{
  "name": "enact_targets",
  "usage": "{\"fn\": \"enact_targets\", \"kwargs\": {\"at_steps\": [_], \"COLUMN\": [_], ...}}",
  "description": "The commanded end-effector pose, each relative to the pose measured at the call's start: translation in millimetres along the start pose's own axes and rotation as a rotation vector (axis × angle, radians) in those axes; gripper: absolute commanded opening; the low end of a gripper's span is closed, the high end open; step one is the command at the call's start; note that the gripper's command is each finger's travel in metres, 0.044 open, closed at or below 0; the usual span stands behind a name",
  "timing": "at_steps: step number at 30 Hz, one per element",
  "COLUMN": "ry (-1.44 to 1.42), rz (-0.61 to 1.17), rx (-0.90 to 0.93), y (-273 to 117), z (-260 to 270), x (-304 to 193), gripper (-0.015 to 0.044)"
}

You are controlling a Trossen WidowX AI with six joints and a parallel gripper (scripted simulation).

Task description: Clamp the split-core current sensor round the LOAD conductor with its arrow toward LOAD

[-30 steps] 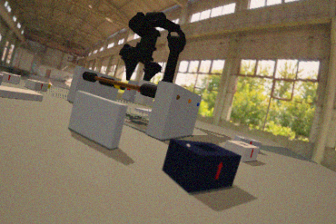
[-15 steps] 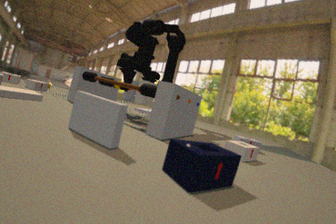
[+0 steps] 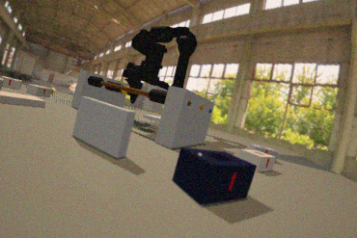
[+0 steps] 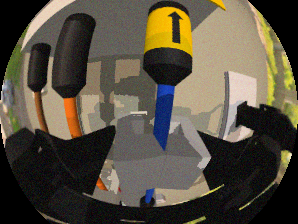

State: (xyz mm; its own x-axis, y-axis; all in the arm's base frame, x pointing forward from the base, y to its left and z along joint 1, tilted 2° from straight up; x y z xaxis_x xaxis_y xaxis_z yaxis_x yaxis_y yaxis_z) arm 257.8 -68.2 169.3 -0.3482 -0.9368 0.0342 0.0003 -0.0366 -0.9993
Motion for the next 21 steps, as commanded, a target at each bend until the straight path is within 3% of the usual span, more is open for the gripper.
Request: {"fn": "enact_targets", "kwargs": {"at_steps": [1,21], "ry": [0.000,0.000], "rz": [0.000,0.000], "rx": [0.001,0.001], "y": [-0.5,-0.5], "z": [0.0,0.0], "x": [0.0,0.0], "gripper": [0.0427,0.0293]}}
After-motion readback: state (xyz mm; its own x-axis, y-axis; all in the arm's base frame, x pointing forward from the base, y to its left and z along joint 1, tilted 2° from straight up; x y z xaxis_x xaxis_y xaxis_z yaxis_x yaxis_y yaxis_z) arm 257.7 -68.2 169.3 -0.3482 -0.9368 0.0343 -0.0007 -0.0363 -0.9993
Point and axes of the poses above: the point midway between the two fingers, 35 mm back from their tips, its own y axis out along the fingers, its own z axis across the jaws, x = y × z, the point moved 9 cm from there along -y, back along the fingers
